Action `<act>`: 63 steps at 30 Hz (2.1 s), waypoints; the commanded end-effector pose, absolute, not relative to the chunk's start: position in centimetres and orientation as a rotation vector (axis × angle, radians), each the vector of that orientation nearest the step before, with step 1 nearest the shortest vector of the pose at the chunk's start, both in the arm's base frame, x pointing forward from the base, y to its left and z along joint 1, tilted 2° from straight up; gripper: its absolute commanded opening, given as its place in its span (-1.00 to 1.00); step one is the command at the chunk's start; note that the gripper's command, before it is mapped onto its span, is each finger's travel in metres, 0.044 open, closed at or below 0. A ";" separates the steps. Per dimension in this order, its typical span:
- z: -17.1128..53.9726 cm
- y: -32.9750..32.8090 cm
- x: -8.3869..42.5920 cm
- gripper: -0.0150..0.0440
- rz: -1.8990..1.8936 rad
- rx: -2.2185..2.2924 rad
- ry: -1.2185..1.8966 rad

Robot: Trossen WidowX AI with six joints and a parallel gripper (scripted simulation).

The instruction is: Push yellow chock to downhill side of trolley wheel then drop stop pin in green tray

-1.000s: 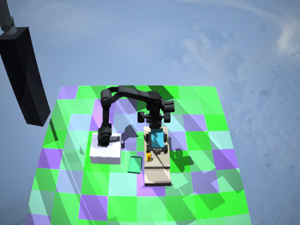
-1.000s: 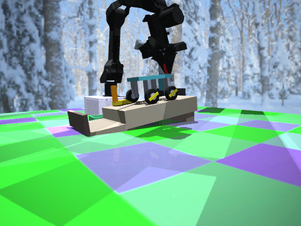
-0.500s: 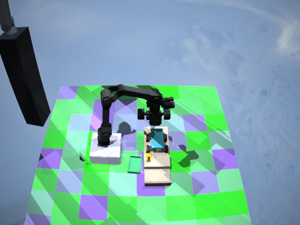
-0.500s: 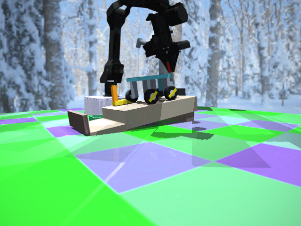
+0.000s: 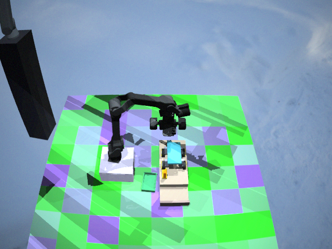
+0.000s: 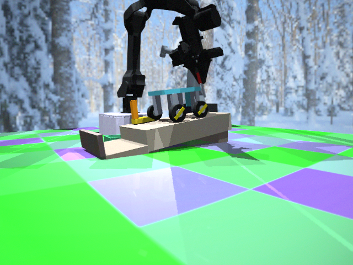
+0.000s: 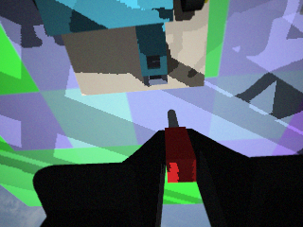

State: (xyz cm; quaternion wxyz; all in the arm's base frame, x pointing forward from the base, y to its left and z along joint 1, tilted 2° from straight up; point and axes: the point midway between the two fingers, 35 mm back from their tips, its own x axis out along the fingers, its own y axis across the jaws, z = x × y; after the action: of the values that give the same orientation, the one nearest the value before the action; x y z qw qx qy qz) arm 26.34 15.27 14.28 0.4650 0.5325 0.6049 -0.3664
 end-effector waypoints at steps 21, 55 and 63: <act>13.5 14.1 19.3 -0.49 -0.907 1.305 1.487; 11.7 2.3 21.9 -0.49 -0.913 1.298 1.479; 11.2 -0.6 22.3 -0.49 -0.914 1.296 1.477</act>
State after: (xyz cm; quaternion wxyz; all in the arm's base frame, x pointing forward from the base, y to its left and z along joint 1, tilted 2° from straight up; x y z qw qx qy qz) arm 22.17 0.37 11.32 0.4674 0.5301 0.6018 -0.3719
